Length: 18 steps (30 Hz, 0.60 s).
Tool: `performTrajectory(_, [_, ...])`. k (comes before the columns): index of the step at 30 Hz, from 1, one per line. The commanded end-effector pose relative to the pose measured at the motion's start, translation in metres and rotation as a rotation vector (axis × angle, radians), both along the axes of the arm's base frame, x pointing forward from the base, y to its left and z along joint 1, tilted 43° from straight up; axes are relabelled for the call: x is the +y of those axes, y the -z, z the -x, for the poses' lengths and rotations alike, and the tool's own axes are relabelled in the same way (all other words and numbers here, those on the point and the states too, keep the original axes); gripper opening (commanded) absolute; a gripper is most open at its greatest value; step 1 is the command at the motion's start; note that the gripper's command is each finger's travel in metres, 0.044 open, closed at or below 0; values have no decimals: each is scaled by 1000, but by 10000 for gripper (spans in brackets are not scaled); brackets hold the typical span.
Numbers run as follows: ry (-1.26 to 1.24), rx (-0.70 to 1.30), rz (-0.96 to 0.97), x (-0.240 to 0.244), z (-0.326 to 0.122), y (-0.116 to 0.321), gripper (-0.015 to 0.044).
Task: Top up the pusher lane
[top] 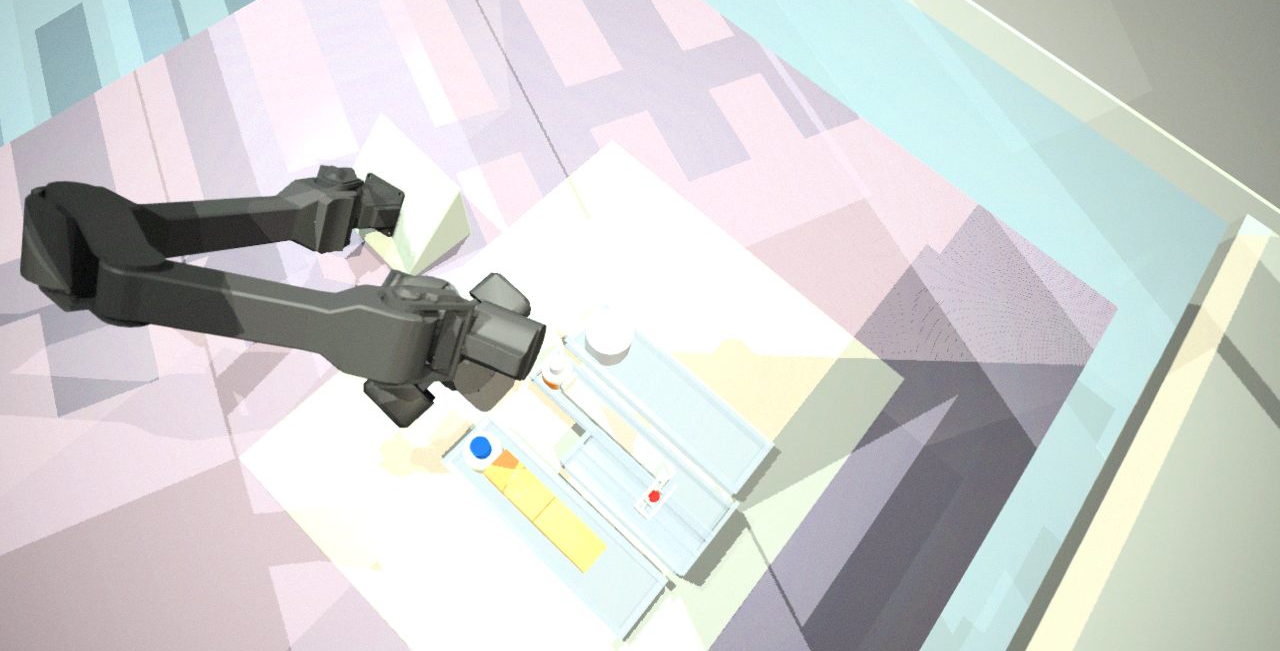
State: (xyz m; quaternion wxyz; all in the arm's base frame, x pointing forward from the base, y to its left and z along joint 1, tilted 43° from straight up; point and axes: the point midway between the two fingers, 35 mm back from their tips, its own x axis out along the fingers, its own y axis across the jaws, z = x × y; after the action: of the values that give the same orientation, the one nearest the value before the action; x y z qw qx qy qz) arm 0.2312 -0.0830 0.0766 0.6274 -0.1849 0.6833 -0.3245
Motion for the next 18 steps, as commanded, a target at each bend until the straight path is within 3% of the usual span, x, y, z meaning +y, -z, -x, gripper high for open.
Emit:
performTrajectory(1, [-3,5,3,-4,2,5,440])
performTrajectory(11, [-2,5,5,-14,4,14,440])
performTrajectory(18, [-2,5,5,-14,4,14,256])
